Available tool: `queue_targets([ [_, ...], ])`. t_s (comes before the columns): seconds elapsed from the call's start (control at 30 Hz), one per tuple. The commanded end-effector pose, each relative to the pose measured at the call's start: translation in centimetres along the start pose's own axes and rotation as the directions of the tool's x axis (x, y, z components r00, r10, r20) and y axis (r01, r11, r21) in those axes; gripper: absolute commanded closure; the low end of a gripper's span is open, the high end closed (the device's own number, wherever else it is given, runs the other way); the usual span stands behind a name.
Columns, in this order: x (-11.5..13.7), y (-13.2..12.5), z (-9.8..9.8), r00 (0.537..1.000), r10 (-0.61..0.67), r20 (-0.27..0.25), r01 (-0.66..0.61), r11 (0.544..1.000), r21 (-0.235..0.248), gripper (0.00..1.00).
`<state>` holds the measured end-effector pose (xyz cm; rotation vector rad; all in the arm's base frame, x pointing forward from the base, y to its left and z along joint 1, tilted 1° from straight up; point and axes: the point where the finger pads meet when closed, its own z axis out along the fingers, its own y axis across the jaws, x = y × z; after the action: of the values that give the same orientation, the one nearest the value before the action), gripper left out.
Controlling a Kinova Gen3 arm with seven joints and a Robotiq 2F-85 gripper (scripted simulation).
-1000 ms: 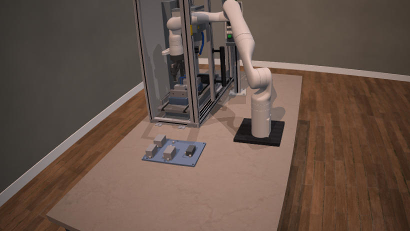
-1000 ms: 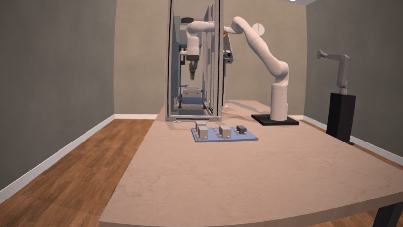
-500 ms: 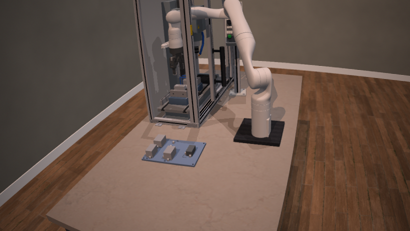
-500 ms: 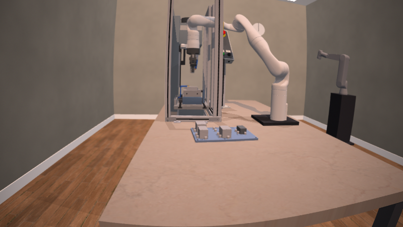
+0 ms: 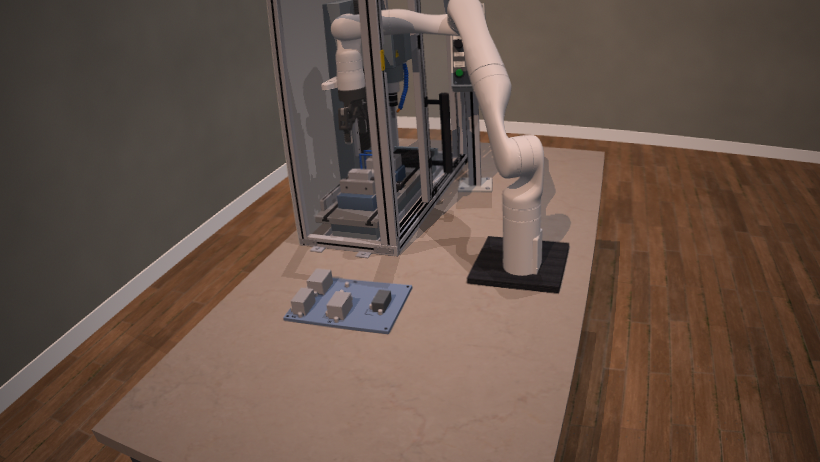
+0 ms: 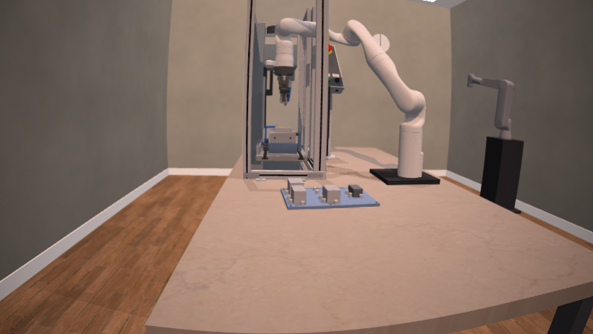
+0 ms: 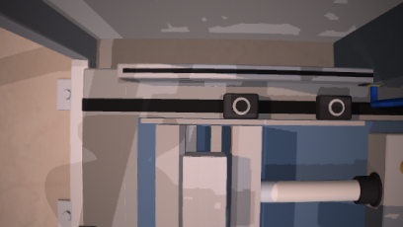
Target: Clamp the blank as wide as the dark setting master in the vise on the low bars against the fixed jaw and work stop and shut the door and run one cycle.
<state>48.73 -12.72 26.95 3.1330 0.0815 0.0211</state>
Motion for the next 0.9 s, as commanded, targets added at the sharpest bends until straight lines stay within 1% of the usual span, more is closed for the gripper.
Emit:
queue_targets([
  [0.0, 0.0, 0.0, -0.1, 1.000, 0.000, -0.001, 0.000, 1.000, -0.001, 0.00],
  [0.23, 0.0, 0.0, -0.1, 1.000, 0.000, -0.001, 0.000, 1.000, -0.001, 0.00],
  [0.4, -5.0, 0.3, -0.1, 1.000, 0.000, -0.001, 0.000, 1.000, -0.001, 0.00],
  [0.8, -5.0, 0.3, -0.1, 1.000, 0.000, -0.001, 0.000, 1.000, -0.001, 0.00],
  [0.87, -7.0, 0.4, -0.1, 1.000, 0.000, -0.001, 0.000, 1.000, -0.001, 0.00],
])
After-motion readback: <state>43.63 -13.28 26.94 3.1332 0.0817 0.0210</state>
